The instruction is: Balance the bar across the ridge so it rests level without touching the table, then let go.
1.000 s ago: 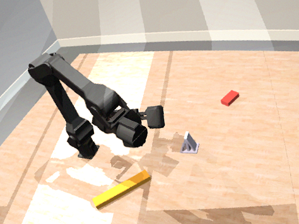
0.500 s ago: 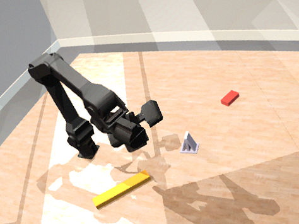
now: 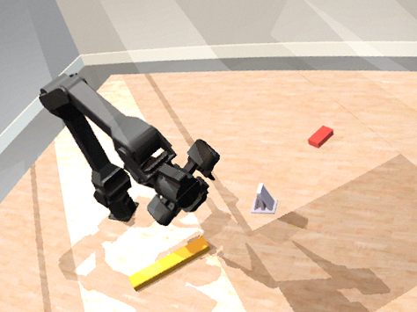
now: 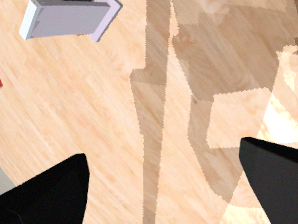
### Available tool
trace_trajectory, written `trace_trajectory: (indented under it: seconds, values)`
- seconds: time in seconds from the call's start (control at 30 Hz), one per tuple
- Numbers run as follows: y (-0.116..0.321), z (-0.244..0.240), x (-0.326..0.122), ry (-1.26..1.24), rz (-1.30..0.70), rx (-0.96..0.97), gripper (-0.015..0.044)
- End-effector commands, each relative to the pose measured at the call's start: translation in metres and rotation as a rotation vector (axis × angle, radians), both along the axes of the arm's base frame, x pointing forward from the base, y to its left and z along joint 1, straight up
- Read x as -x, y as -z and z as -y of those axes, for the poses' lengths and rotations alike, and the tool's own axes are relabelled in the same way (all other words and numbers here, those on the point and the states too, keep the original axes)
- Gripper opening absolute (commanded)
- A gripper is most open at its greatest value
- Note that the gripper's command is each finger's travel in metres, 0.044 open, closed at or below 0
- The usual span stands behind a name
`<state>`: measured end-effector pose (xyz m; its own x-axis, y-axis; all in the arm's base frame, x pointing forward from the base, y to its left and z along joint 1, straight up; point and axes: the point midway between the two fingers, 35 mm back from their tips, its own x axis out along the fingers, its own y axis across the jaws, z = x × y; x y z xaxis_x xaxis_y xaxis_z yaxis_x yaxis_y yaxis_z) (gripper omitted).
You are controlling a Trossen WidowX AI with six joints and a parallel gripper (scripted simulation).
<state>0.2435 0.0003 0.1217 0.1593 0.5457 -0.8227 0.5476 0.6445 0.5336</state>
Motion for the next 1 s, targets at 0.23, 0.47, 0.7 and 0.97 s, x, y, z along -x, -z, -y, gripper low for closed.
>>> trace_trajectory:
  seconds: [0.23, 0.47, 0.7, 0.97]
  values:
    - [0.005, 0.021, 0.002, -0.247, 0.123, 0.162, 0.0315]
    - [0.007, 0.035, 0.004, -0.426, 0.189, 0.264, 0.0315]
    - [0.009, 0.049, 0.007, -0.613, 0.24, 0.359, 0.0315]
    - [0.009, 0.066, 0.011, -0.834, 0.281, 0.455, 0.0315]
